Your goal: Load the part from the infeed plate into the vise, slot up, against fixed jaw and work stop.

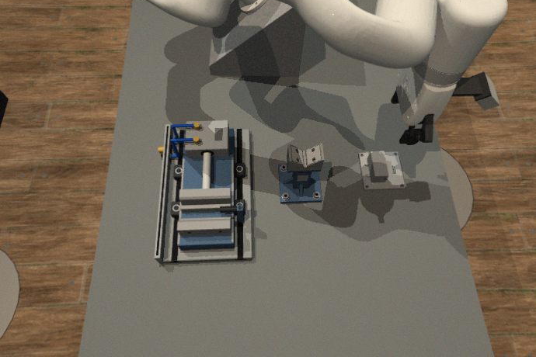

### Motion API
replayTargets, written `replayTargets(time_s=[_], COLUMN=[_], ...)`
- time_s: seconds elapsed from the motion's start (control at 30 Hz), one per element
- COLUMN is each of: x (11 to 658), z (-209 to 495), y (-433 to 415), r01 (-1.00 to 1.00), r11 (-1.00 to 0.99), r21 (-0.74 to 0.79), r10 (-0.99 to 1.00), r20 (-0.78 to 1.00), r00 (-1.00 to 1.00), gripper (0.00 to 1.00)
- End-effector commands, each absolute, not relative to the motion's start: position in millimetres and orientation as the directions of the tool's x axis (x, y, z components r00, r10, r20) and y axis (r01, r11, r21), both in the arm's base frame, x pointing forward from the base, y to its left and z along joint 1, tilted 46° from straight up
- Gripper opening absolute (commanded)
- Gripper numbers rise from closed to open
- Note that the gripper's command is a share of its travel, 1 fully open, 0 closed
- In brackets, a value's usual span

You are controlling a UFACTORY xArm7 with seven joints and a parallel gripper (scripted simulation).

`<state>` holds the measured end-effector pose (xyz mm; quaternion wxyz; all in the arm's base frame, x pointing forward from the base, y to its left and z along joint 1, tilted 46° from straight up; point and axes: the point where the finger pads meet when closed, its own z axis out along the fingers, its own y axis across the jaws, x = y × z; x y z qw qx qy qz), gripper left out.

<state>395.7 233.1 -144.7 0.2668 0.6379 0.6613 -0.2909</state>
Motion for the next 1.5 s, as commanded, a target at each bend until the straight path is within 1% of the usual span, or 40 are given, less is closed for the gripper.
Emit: replayTargets(time_s=[0.0, 1.47], x=[396.2, 395.2], z=[-145.3, -194.3], y=[234.0, 183.1], r01=[0.999, 0.999], r11=[0.019, 0.019], r21=[-0.042, -0.042], r10=[0.692, 0.692], r20=[-0.721, -0.721], r00=[-0.044, -0.044], gripper=[0.89, 0.89])
